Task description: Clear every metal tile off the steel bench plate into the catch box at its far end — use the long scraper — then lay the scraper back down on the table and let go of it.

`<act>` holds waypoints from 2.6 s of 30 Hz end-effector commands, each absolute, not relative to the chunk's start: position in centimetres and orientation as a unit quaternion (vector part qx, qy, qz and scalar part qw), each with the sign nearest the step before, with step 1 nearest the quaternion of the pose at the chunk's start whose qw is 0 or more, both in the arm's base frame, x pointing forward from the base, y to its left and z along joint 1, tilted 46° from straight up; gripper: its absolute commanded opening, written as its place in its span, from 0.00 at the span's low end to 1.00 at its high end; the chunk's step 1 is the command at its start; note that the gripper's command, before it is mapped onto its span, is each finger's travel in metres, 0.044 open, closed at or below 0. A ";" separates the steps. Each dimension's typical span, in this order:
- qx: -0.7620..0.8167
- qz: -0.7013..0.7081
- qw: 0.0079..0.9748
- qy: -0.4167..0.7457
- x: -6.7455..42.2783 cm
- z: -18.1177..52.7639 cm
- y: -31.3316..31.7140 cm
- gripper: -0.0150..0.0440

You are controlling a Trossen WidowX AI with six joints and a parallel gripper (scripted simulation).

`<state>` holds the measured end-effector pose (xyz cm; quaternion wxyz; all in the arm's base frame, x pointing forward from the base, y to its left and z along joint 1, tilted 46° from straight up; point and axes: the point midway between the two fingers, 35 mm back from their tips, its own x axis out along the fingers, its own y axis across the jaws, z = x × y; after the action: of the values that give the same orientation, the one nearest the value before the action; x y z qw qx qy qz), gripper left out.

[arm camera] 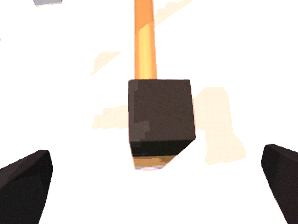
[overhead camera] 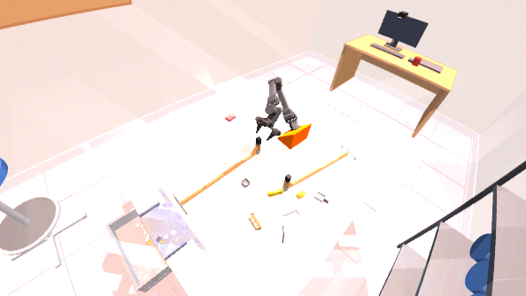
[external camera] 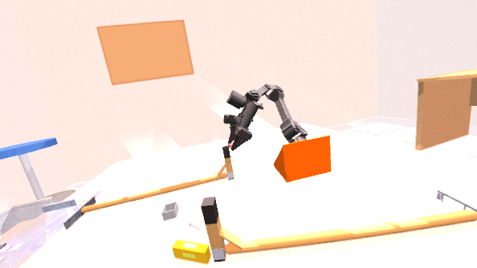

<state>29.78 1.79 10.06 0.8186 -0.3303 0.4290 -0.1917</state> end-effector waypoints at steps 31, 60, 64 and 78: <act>-0.331 -0.189 0.819 0.429 32.9 6.9 -1.5 1.00; -0.331 -0.193 0.819 0.427 33.3 6.6 -2.1 0.30; -0.332 -0.193 0.819 0.427 33.3 6.6 -2.0 0.25; -0.330 -0.191 0.819 0.429 33.3 5.9 -1.0 0.25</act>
<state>33.25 -1.63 6.12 0.8175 -0.3305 0.4293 -0.1953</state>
